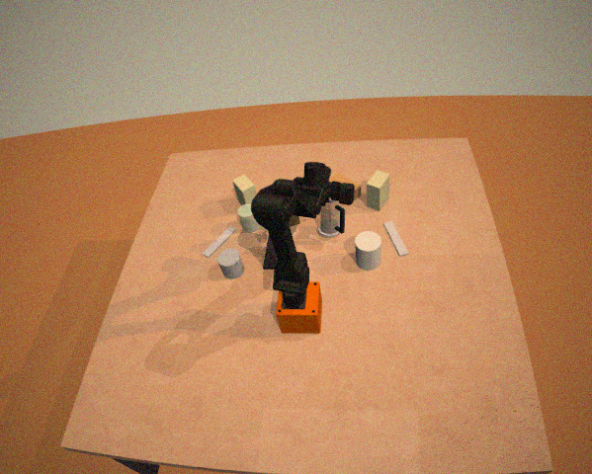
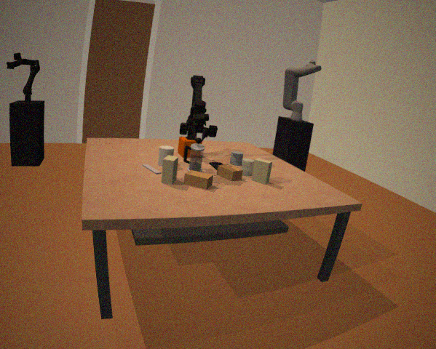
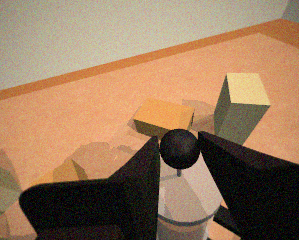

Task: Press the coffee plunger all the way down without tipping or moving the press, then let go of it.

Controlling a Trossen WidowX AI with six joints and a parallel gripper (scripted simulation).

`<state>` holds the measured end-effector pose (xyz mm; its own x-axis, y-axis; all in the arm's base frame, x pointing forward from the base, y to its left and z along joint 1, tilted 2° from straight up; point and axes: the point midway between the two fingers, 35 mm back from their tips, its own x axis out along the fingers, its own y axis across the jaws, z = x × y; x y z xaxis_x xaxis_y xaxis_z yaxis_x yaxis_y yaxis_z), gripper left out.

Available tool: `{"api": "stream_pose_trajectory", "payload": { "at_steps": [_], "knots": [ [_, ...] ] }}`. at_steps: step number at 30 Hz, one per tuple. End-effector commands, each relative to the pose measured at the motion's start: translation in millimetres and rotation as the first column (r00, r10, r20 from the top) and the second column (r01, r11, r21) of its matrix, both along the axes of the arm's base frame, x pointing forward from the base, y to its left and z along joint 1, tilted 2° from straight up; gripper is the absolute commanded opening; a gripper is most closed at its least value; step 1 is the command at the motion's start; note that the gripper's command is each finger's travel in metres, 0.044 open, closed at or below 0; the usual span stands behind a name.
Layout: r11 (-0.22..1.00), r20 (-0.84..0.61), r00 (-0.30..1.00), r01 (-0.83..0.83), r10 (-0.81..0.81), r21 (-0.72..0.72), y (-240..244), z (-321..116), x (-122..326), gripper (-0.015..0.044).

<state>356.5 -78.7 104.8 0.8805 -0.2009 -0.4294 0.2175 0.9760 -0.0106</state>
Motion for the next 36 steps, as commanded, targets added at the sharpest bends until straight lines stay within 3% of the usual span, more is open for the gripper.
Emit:
{"api": "stream_pose_trajectory", "payload": {
  "at_steps": [1,33,36],
  "knots": [
    [1.0,-0.03,1.0,-0.003,0.004,0.003,-0.2,-8.6,0.1,0.0117],
    [1.0,-0.012,1.0,0.0,0.0,0.003,-1.3,-1.9,4.7,0.0117],
    [1.0,-0.012,1.0,0.0,0.0,0.003,-1.3,-1.9,4.7,0.0196]
  ]
}}
